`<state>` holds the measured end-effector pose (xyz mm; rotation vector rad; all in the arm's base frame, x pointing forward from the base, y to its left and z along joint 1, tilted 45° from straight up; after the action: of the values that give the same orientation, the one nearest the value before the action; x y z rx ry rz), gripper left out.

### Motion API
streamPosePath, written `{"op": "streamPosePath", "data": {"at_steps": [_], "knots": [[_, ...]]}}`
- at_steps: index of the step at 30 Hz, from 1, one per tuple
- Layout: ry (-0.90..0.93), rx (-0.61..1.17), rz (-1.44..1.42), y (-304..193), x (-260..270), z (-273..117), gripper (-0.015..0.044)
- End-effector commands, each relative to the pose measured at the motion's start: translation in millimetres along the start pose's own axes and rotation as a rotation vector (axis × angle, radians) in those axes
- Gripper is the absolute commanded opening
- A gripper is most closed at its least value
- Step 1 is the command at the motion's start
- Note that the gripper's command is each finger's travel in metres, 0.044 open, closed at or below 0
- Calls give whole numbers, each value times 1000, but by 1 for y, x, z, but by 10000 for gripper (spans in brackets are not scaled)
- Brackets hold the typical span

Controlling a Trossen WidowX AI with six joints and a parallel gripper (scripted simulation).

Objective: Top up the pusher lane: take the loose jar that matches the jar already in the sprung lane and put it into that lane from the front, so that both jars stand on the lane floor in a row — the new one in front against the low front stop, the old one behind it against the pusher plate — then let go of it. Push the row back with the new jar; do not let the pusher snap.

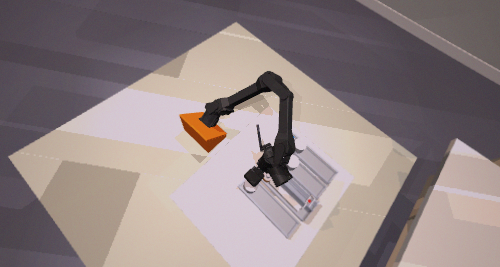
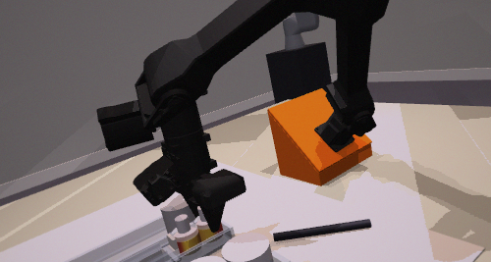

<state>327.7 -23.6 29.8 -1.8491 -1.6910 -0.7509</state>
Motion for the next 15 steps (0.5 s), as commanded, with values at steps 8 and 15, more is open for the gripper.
{"op": "streamPosePath", "data": {"at_steps": [8,15], "knots": [[5,-6,-6,-1,1,1,0],[5,-6,-6,-2,1,1,0]]}}
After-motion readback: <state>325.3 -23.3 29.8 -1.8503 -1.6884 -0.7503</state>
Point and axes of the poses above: the point midway between the two fingers, 35 mm back from their tips, its own z axis out along the fingers, its own x axis across the jaws, y = z × x, the point moved 2 cm from there along -z, back along the fingers
